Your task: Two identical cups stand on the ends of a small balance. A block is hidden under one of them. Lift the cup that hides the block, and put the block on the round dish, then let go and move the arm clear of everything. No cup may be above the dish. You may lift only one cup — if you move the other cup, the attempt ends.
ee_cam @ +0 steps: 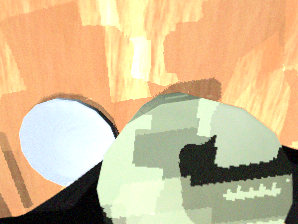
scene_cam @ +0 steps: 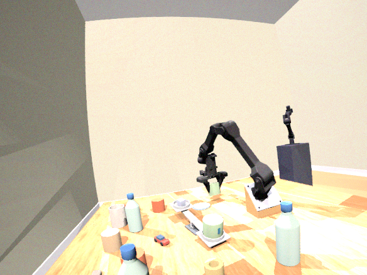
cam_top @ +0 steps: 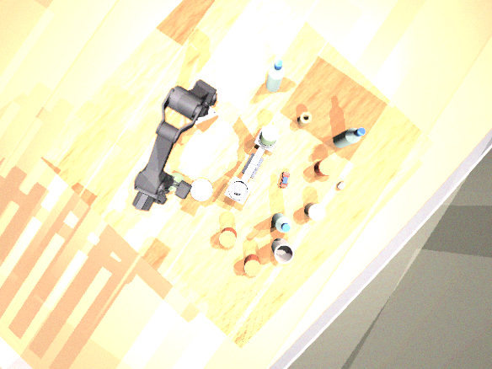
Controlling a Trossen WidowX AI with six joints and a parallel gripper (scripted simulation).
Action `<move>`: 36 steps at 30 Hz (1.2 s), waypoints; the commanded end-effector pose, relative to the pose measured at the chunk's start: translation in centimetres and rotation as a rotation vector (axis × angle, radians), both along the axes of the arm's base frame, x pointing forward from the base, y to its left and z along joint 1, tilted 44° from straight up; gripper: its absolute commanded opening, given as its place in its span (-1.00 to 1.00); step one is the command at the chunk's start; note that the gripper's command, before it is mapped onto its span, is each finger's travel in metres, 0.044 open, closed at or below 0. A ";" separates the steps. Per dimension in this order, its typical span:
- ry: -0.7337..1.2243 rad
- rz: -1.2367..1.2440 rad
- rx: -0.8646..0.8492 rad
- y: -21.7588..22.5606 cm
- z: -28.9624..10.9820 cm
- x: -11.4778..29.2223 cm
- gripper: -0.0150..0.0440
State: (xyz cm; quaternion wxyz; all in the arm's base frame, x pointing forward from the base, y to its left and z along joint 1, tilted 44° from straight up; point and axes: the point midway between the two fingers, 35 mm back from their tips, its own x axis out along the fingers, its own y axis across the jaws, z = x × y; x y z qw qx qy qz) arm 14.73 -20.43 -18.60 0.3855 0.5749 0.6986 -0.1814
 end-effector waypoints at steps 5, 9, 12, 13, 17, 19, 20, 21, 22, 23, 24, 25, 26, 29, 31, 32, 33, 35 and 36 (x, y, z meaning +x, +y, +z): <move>0.004 -0.002 0.012 1.6 -1.4 -0.3 -0.49; 0.004 -0.002 0.012 1.8 -1.7 -0.3 -0.49; 0.004 -0.002 0.012 2.2 -2.1 -0.3 -0.49; 0.004 -0.002 0.012 2.3 -2.2 -0.3 -0.49; 0.004 -0.002 0.012 2.7 -2.7 -0.3 -0.49; 0.004 -0.002 0.012 3.0 -2.9 -0.3 -0.49; 0.004 0.003 0.013 2.6 -2.5 -0.4 -0.40; 0.004 0.003 0.013 2.6 -2.5 -0.4 -0.31; 0.004 0.003 0.013 2.6 -2.5 -0.4 -0.22; 0.004 0.003 0.013 2.6 -2.5 -0.4 -0.14; 0.004 0.003 0.013 2.6 -2.5 -0.4 -0.05; 0.004 0.003 0.013 2.6 -2.5 -0.4 0.04; 0.004 0.003 0.013 2.6 -2.5 -0.4 0.13; 0.004 0.003 0.013 2.6 -2.5 -0.4 0.40; 0.004 0.003 0.013 2.6 -2.5 -0.4 0.58; 0.004 0.003 0.013 2.6 -2.5 -0.4 0.67; 0.004 0.003 0.013 2.6 -2.5 -0.4 0.75; 0.004 0.003 0.013 2.4 -2.3 -0.3 0.93; 0.004 0.002 0.013 1.7 -1.6 -0.3 1.00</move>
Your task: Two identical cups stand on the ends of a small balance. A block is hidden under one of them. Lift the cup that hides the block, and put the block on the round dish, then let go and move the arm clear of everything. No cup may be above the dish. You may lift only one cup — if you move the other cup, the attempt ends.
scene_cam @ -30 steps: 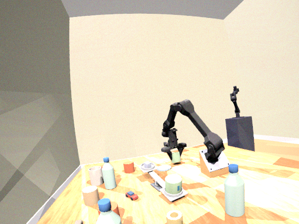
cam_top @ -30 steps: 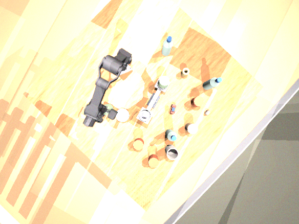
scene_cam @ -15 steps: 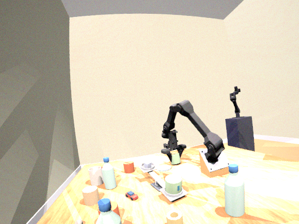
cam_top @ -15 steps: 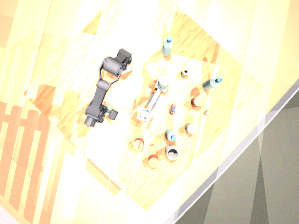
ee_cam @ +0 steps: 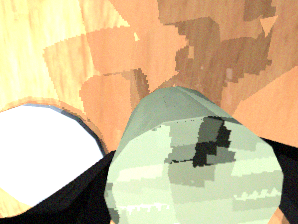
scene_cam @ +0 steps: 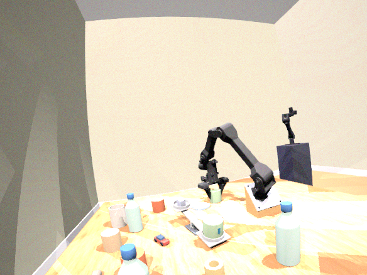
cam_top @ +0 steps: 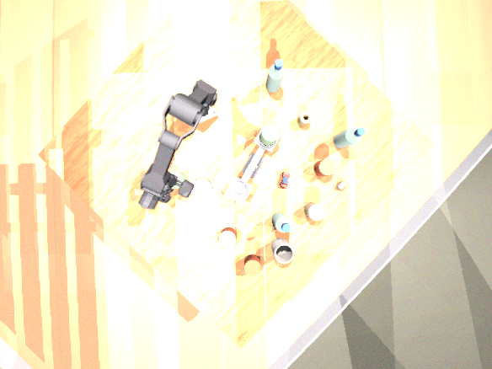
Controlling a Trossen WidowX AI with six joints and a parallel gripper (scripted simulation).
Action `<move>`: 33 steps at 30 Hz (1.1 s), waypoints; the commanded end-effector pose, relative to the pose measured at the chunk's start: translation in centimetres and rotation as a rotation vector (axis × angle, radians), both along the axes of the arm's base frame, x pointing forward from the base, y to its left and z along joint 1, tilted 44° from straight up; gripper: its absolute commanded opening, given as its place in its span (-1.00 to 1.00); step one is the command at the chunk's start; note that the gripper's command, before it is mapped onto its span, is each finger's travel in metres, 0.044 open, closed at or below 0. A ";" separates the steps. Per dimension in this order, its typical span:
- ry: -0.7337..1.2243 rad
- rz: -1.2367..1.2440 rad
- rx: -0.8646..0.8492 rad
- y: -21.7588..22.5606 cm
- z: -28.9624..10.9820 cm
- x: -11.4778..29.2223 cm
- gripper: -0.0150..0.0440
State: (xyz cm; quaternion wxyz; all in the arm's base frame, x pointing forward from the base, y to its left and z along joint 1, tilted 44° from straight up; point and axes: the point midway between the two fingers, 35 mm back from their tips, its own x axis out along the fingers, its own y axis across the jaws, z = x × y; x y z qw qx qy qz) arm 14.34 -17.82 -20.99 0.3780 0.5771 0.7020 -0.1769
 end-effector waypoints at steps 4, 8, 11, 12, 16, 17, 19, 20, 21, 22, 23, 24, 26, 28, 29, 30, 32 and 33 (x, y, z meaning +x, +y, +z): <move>-0.002 -0.004 -0.007 -3.7 3.9 0.3 1.00; -0.002 -0.004 -0.007 -3.7 3.9 0.3 1.00; -0.007 0.001 -0.011 -3.7 4.4 1.3 0.82; -0.014 0.008 -0.015 -3.7 5.0 2.5 0.73; -0.052 0.042 -0.027 -2.8 8.4 8.4 0.39; -0.060 0.049 -0.027 -2.4 9.1 9.6 0.39; -0.077 0.065 -0.026 -1.3 10.8 12.1 0.39; -0.087 0.074 -0.023 -0.7 11.7 13.4 0.39; -0.096 0.083 -0.021 0.1 12.7 14.6 0.39; -0.105 0.092 -0.017 0.9 13.6 15.8 0.39; -0.114 0.101 -0.012 1.8 14.6 16.9 0.39; -0.123 0.111 -0.007 2.8 15.6 18.0 0.39; -0.140 0.130 0.006 4.8 17.5 20.0 0.39; -0.152 0.145 0.017 6.5 19.1 21.3 0.39; -0.154 0.147 0.019 6.8 19.3 21.5 0.39; -0.154 0.148 0.020 6.9 19.4 21.6 0.39; -0.154 0.148 0.020 6.9 19.4 21.6 0.39; -0.154 0.148 0.020 6.9 19.4 21.6 0.39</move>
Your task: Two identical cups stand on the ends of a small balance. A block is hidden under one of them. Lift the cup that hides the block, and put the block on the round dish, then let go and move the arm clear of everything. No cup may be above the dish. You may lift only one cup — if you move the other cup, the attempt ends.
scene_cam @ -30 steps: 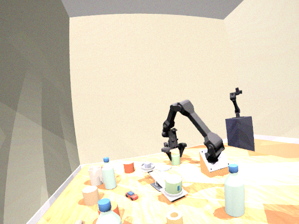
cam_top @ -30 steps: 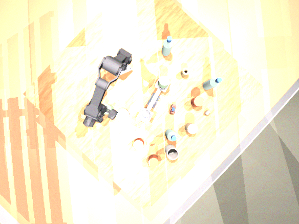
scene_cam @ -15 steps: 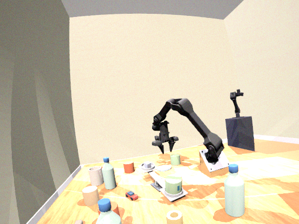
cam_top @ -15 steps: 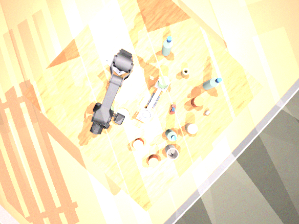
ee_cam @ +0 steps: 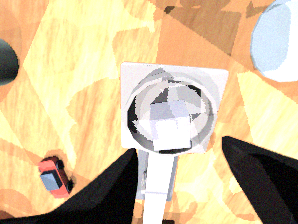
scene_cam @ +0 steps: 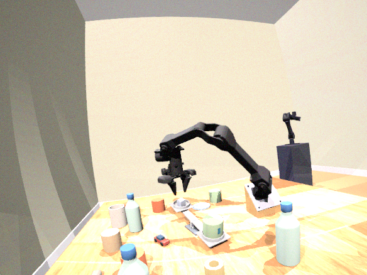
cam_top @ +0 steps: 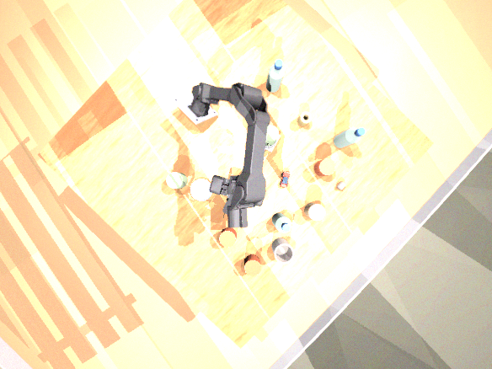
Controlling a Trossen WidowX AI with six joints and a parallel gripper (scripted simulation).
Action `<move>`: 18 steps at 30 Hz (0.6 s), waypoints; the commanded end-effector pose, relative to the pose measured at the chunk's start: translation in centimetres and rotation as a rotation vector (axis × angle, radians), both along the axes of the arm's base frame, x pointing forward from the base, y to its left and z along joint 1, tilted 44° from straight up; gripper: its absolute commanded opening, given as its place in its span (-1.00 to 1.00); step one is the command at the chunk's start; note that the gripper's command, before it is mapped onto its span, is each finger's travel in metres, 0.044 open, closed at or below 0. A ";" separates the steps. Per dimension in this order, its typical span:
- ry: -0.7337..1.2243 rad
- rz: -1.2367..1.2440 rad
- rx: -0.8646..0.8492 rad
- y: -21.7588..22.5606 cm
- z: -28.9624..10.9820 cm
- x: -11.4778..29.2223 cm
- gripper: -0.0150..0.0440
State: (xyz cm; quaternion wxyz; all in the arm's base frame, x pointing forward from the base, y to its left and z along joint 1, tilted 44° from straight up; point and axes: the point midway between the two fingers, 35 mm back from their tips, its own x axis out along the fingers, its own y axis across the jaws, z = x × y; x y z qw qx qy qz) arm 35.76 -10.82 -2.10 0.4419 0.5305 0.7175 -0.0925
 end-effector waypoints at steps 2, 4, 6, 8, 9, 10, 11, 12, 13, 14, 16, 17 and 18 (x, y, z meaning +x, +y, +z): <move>0.005 -0.022 0.006 -0.1 0.4 0.1 0.39; 0.005 -0.022 0.006 0.4 0.0 0.1 0.39; 0.005 -0.022 0.007 0.8 -0.5 0.1 0.39; 0.005 -0.022 0.007 0.9 -0.6 0.1 0.39; 0.005 -0.022 0.007 1.0 -0.7 0.1 0.39; 0.005 -0.021 0.006 1.1 -0.8 0.1 0.39; 0.005 -0.021 0.006 1.2 -0.9 0.1 0.39; 0.006 -0.021 0.006 1.3 -1.0 0.1 0.39; 0.006 -0.021 0.006 1.4 -1.1 0.1 0.39; 0.006 -0.020 0.006 1.5 -1.2 0.1 0.39; 0.006 -0.020 0.006 1.7 -1.4 0.1 0.39; 0.006 -0.020 0.006 1.8 -1.6 0.1 0.39; 0.006 -0.020 0.006 1.9 -1.7 0.0 0.39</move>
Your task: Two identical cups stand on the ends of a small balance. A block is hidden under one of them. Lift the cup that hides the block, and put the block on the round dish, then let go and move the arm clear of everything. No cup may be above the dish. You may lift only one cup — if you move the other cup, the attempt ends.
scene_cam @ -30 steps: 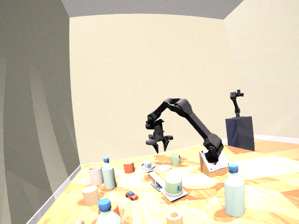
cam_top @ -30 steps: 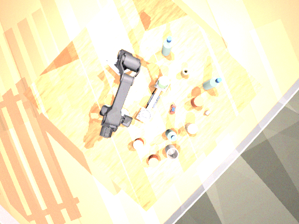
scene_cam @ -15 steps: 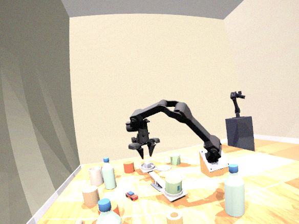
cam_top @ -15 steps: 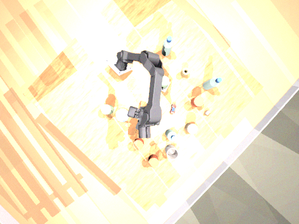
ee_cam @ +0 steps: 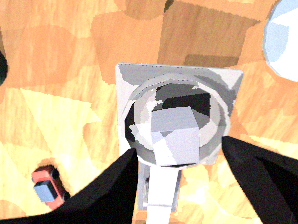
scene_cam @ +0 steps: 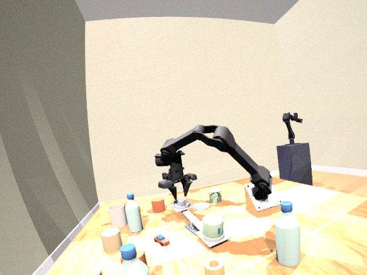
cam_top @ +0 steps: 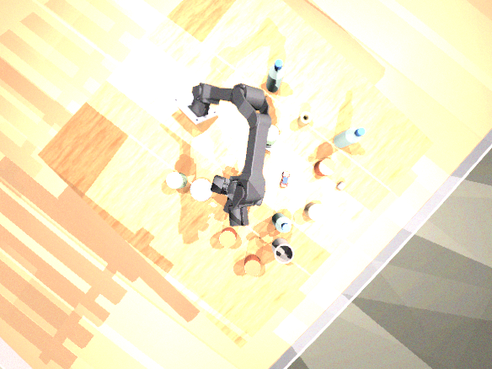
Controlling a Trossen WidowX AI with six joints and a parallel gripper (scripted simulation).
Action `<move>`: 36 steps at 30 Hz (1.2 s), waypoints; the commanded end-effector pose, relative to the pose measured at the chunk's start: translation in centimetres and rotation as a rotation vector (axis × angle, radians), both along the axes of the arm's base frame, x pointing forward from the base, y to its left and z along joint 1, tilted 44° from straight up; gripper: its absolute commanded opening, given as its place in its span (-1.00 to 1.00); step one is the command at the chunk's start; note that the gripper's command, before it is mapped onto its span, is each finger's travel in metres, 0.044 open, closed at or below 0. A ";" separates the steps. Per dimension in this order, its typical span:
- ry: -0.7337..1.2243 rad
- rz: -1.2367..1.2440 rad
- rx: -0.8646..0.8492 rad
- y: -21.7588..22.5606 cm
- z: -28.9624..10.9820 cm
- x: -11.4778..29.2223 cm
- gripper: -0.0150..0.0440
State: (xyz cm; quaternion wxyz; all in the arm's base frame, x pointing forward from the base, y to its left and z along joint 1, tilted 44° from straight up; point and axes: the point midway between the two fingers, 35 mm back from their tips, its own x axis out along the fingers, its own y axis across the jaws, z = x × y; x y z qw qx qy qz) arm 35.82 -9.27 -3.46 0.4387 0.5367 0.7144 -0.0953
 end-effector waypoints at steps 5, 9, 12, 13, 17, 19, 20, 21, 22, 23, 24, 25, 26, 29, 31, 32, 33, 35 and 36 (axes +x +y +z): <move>0.002 -0.005 0.002 0.9 -0.9 0.0 0.39; 0.002 -0.005 0.003 1.3 -1.3 -0.1 0.39; 0.001 -0.006 0.004 1.7 -1.6 -0.1 0.39; 0.001 -0.006 0.004 1.8 -1.7 -0.1 0.39; 0.001 -0.007 0.004 1.9 -1.9 -0.1 0.30; 0.001 -0.007 0.004 1.9 -1.9 -0.1 0.12; 0.001 -0.007 0.004 1.9 -1.9 -0.1 0.03; 0.001 -0.007 0.004 1.9 -1.9 -0.1 -0.06; 0.001 -0.007 0.004 1.9 -1.9 -0.1 -0.08; 0.001 -0.007 0.004 1.9 -1.9 -0.1 -0.10; 0.001 -0.007 0.004 1.9 -1.9 -0.1 -0.12; 0.001 -0.007 0.004 1.9 -1.9 -0.1 -0.15; 0.001 -0.007 0.004 1.9 -1.9 -0.1 -0.17; 0.000 -0.005 0.004 1.9 -1.8 -0.1 -0.44; -0.001 0.000 0.005 1.6 -1.5 0.0 -0.49; -0.001 0.001 0.004 1.5 -1.4 0.0 -0.49; -0.001 0.001 0.004 1.2 -1.1 0.1 -0.49; -0.001 0.000 0.003 0.6 -0.5 0.2 -0.49; -0.001 -0.001 0.003 0.2 -0.2 0.3 -0.49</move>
